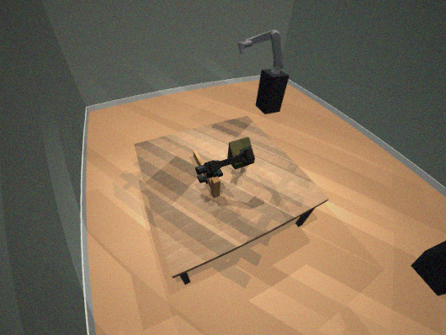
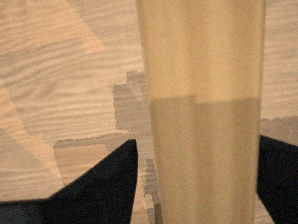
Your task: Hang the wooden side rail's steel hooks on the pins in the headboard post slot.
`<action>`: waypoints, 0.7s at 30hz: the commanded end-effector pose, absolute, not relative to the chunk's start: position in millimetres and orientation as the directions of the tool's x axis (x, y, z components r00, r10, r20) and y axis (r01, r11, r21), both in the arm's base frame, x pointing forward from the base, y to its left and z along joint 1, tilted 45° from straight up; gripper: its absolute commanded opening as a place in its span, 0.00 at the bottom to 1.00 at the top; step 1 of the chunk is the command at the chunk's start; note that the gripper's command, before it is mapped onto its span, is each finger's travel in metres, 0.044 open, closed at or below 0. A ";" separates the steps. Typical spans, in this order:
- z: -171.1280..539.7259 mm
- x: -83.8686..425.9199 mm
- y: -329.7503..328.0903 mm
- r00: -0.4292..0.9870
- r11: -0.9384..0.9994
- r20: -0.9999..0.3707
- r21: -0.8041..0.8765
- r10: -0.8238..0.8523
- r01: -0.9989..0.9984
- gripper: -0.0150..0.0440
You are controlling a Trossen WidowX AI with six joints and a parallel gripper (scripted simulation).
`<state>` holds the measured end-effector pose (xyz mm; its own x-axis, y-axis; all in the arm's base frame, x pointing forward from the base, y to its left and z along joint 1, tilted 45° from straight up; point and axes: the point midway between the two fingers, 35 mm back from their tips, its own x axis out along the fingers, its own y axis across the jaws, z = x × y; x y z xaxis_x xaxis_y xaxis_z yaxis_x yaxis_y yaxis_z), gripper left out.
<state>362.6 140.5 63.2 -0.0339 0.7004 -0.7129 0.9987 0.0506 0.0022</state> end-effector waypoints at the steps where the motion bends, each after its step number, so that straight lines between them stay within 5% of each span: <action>1: 66.7 363.1 136.9 -0.033 0.051 -0.712 0.003 0.701 0.999 0.88; 4: 79.0 364.0 124.2 -0.031 0.051 -0.711 0.006 0.703 0.999 1.00; 21: 69.8 365.7 90.8 -0.029 0.051 -0.709 0.009 0.704 0.999 1.00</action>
